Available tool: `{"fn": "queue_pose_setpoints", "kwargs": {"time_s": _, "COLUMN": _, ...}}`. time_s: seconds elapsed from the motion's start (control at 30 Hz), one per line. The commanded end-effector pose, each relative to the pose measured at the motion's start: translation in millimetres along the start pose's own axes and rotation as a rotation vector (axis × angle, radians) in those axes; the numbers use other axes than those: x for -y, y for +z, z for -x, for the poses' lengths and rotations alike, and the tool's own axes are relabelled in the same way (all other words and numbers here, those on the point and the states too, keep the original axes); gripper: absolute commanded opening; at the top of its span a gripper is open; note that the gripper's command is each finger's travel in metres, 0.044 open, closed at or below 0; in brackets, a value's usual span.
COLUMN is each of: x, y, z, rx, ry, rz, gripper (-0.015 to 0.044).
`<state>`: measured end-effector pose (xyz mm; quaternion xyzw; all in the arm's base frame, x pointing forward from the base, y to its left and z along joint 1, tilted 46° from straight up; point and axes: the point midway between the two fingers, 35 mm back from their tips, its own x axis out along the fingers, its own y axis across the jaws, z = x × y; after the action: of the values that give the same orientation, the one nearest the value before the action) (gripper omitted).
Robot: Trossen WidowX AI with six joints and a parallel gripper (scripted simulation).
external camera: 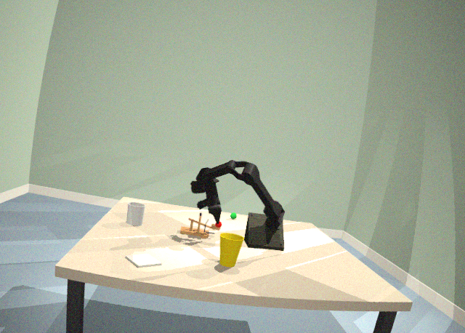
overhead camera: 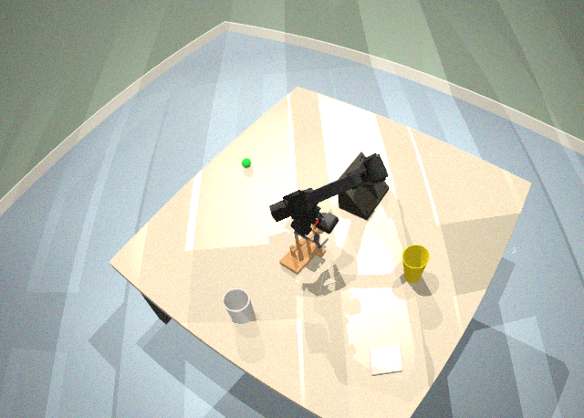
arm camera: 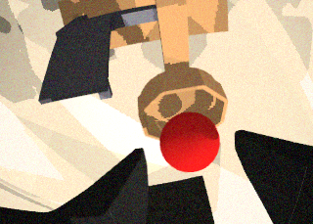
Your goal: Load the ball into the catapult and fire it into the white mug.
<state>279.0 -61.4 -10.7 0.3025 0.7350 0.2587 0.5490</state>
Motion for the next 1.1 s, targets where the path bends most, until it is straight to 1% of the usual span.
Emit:
{"fn": "queue_pose_setpoints", "kwargs": {"time_s": 0.0, "x": 1.7, "y": -12.0, "z": 41.8, "rx": 0.055, "ry": -0.035, "rz": 0.0, "gripper": 0.0341}}
{"fn": "queue_pose_setpoints", "kwargs": {"time_s": 0.07, "x": 1.3, "y": -28.2, "z": 76.8, "rx": 0.099, "ry": -0.064, "rz": -0.007, "gripper": 0.0394}}
{"fn": "queue_pose_setpoints", "kwargs": {"time_s": 0.13, "x": 0.4, "y": -39.8, "z": 96.4, "rx": 0.124, "ry": -0.081, "rz": -0.013, "gripper": 0.044}}
{"fn": "queue_pose_setpoints", "kwargs": {"time_s": 0.23, "x": 0.2, "y": -42.5, "z": 100.5, "rx": 0.129, "ry": -0.085, "rz": -0.014, "gripper": 0.044}}
{"fn": "queue_pose_setpoints", "kwargs": {"time_s": 0.27, "x": 2.4, "y": -29.1, "z": 85.3, "rx": 0.127, "ry": -0.07, "rz": -0.016, "gripper": 0.044}}
{"fn": "queue_pose_setpoints", "kwargs": {"time_s": 0.3, "x": 4.0, "y": -24.7, "z": 87.7, "rx": 0.141, "ry": -0.079, "rz": -0.021, "gripper": 0.044}}
{"fn": "queue_pose_setpoints", "kwargs": {"time_s": 0.57, "x": 20.5, "y": 44.8, "z": 130.5, "rx": 0.373, "ry": -0.187, "rz": -0.097, "gripper": 0.044}}
{"fn": "queue_pose_setpoints", "kwargs": {"time_s": 0.87, "x": 37.5, "y": 104.6, "z": 164.7, "rx": 0.67, "ry": -0.199, "rz": -0.064, "gripper": 0.044}}
{"fn": "queue_pose_setpoints", "kwargs": {"time_s": 1.07, "x": 37.0, "y": 140.3, "z": 195.4, "rx": 0.864, "ry": -0.176, "rz": -0.008, "gripper": 0.044}}
